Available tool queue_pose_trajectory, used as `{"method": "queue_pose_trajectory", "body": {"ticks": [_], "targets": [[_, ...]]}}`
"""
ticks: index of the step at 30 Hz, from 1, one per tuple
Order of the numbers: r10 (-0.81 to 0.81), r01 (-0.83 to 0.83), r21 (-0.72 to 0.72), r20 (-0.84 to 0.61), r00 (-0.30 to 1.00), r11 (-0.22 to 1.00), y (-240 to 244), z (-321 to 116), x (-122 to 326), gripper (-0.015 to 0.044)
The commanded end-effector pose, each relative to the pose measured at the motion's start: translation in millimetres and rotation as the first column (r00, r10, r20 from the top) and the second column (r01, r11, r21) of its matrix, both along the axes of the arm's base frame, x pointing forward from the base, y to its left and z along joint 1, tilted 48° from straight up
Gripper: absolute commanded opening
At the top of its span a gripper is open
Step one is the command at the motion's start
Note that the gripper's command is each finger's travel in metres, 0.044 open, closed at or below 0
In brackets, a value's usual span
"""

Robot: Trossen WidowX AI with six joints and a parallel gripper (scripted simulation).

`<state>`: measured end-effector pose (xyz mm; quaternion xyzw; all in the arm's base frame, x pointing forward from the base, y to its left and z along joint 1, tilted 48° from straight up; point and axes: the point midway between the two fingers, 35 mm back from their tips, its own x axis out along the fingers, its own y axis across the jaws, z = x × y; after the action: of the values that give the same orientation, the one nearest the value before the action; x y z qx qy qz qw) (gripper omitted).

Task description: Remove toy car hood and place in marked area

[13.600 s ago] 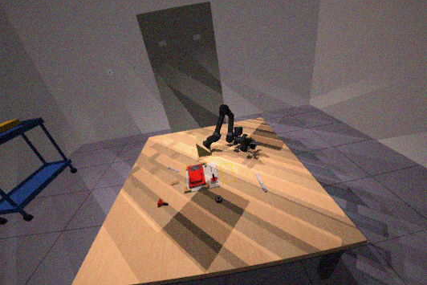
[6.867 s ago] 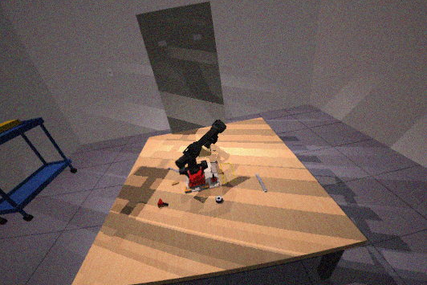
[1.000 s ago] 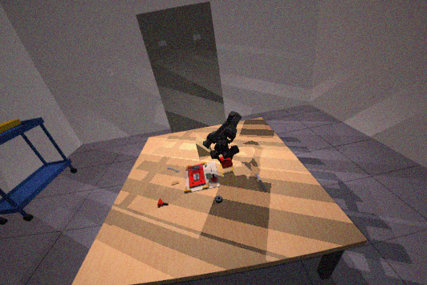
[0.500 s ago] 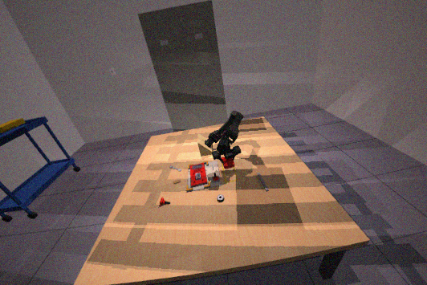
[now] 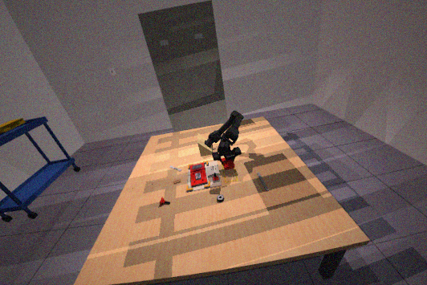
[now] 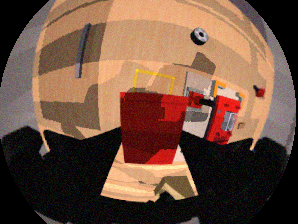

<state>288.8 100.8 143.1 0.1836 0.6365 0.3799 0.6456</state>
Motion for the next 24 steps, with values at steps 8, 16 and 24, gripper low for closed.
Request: {"method": "queue_pose_trajectory", "body": {"ticks": [8,16,24], "targets": [[-0.004,0.004,0.003,-0.006,1.000,1.000,5.5,-5.1,-1.3,0.0000],[-0.004,0.004,0.004,-0.005,1.000,1.000,9.2,-8.4,-1.8,0.0000],[-0.004,0.004,0.004,-0.005,1.000,1.000,12.9,-11.6,-2.4,0.0000]]}}
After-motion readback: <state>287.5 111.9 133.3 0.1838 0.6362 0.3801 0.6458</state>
